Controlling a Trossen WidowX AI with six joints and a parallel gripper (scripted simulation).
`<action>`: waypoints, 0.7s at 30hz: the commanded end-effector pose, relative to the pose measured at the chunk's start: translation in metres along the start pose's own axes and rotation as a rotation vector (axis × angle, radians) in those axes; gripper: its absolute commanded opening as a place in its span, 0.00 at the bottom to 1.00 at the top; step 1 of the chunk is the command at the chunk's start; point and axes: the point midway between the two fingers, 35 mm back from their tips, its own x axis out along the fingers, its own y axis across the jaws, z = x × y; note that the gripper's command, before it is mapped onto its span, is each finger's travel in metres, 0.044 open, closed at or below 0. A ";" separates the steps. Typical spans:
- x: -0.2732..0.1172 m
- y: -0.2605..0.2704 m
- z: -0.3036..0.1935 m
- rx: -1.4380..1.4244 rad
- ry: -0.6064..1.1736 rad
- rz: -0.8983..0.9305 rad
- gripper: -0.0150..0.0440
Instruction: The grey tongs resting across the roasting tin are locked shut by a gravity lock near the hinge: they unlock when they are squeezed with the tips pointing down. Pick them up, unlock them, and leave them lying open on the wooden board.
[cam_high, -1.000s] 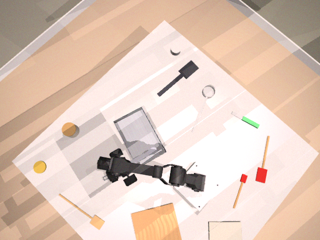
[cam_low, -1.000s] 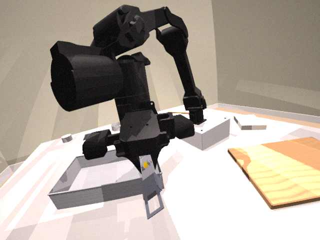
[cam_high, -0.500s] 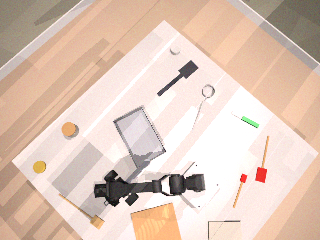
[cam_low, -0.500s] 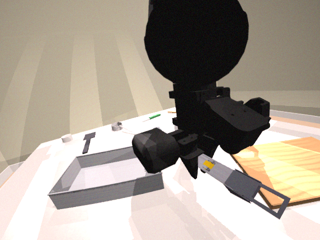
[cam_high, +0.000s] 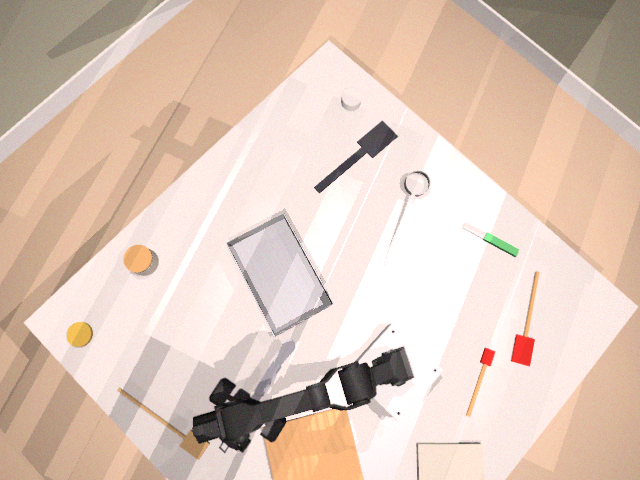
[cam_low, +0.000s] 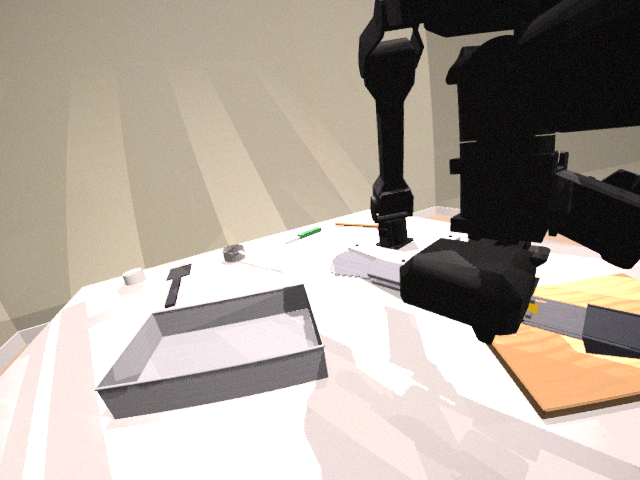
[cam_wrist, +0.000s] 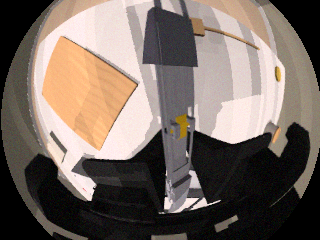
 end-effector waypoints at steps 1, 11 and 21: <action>0.000 0.011 0.008 -0.043 0.005 0.001 0.00; 0.000 0.066 0.046 -0.222 -0.002 0.008 0.00; -0.001 0.128 0.074 -0.403 -0.008 0.014 0.00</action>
